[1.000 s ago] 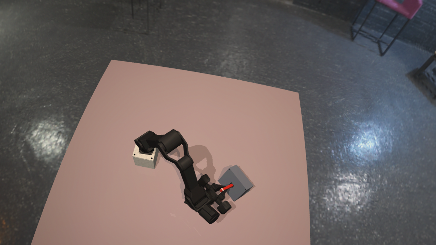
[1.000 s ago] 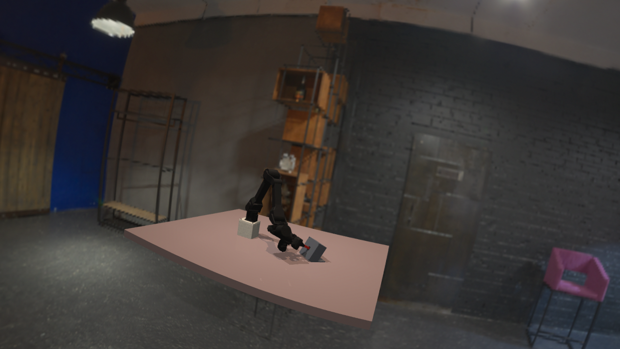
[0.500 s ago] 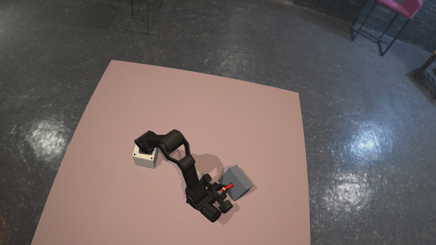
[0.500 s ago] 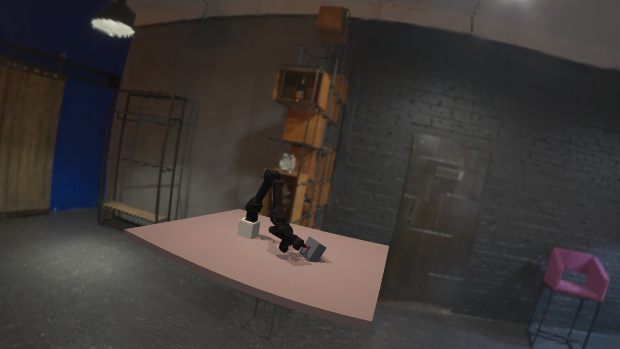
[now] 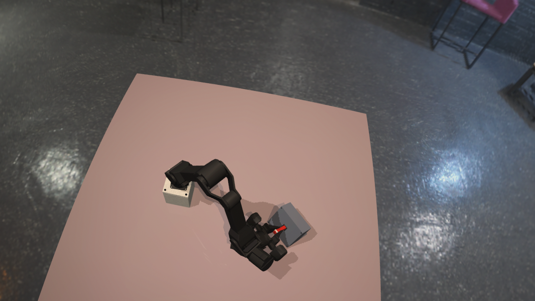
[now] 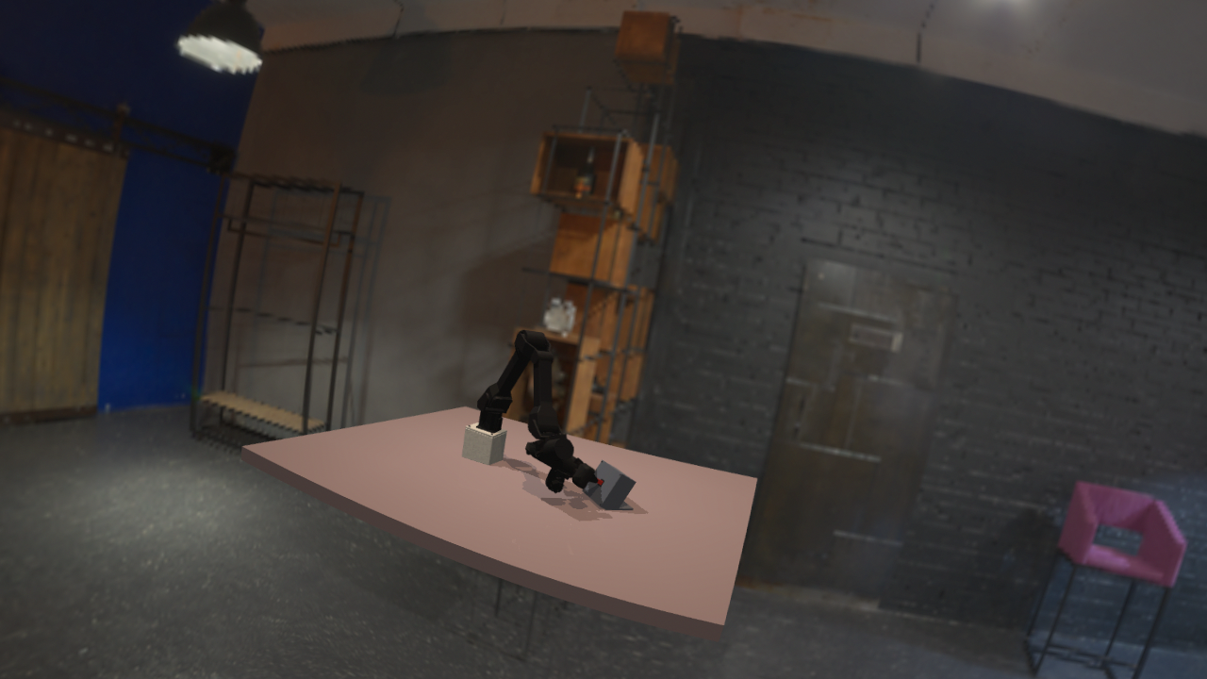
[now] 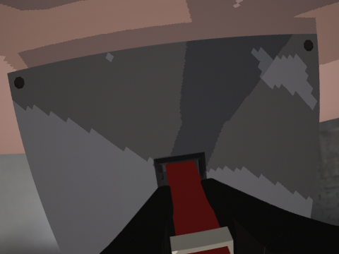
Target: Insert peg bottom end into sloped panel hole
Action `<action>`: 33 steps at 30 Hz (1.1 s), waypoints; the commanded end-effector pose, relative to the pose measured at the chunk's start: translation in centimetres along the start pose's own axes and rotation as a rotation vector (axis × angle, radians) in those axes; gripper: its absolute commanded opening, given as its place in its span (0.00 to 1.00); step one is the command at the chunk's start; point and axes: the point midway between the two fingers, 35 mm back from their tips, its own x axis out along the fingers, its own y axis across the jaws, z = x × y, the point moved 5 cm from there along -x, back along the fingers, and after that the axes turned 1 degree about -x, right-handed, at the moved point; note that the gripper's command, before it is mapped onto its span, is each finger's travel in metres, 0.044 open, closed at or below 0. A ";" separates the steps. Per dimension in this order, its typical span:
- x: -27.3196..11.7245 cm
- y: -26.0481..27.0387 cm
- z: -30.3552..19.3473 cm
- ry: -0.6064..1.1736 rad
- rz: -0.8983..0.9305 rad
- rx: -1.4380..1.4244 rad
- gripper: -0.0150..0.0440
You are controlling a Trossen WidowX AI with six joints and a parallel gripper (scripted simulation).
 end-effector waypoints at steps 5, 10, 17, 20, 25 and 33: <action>0.1 0.0 0.0 0.000 -0.001 0.000 0.25; 0.1 0.0 0.0 0.000 -0.001 0.000 0.25; 0.1 0.0 0.0 0.000 -0.001 0.000 0.52; 0.1 0.0 0.0 0.000 -0.001 0.000 0.65; 0.0 0.0 0.0 0.000 -0.001 0.000 0.88; -0.8 0.1 0.2 -0.007 -0.002 0.001 1.00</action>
